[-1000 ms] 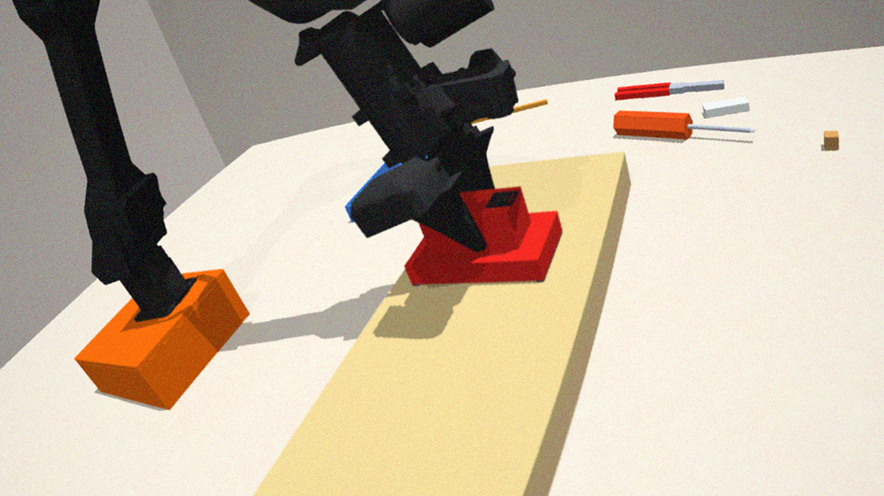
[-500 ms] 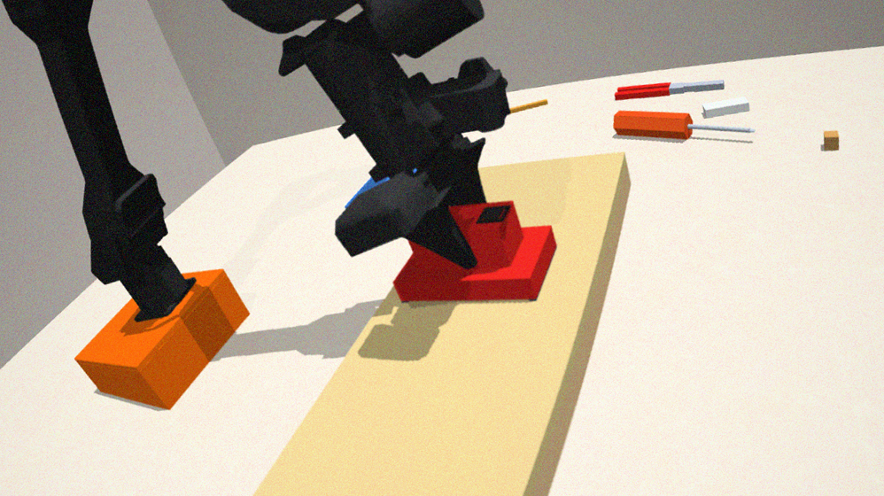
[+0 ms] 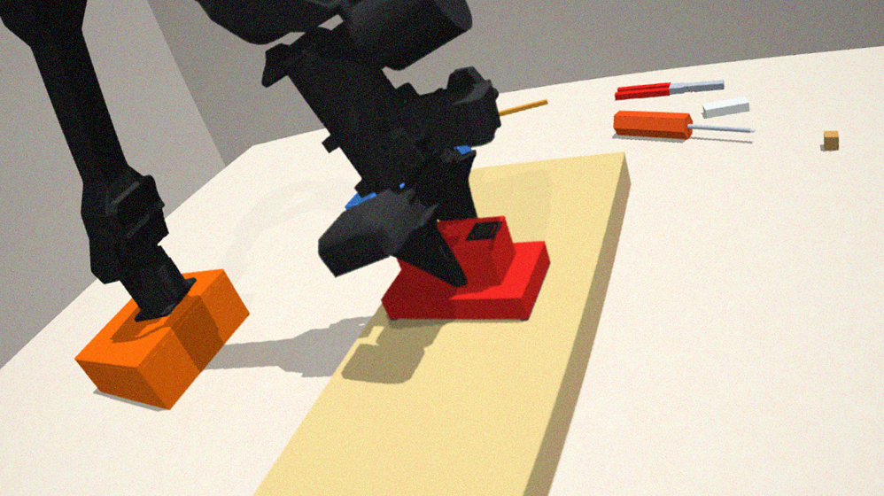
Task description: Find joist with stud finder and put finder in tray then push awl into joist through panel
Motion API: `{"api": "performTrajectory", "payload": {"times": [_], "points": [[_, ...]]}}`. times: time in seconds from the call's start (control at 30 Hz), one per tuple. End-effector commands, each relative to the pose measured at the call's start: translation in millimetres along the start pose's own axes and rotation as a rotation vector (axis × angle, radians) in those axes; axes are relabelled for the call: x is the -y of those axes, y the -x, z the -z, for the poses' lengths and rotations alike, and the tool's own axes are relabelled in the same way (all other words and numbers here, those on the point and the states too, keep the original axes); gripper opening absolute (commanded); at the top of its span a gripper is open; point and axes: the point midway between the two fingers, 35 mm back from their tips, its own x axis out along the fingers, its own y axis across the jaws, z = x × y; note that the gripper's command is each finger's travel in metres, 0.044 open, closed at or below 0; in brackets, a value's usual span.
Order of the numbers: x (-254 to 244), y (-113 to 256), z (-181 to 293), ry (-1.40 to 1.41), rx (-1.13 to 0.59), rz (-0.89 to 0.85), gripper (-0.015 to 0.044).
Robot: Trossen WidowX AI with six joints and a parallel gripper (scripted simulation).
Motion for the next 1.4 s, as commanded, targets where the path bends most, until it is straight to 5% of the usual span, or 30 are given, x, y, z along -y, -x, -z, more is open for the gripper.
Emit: {"api": "performTrajectory", "payload": {"times": [0.0,1.37], "points": [[8,0,0,-0.001,0.0,0.002,0.0],[70,0,0,0.001,0.0,0.007,0.0]]}}
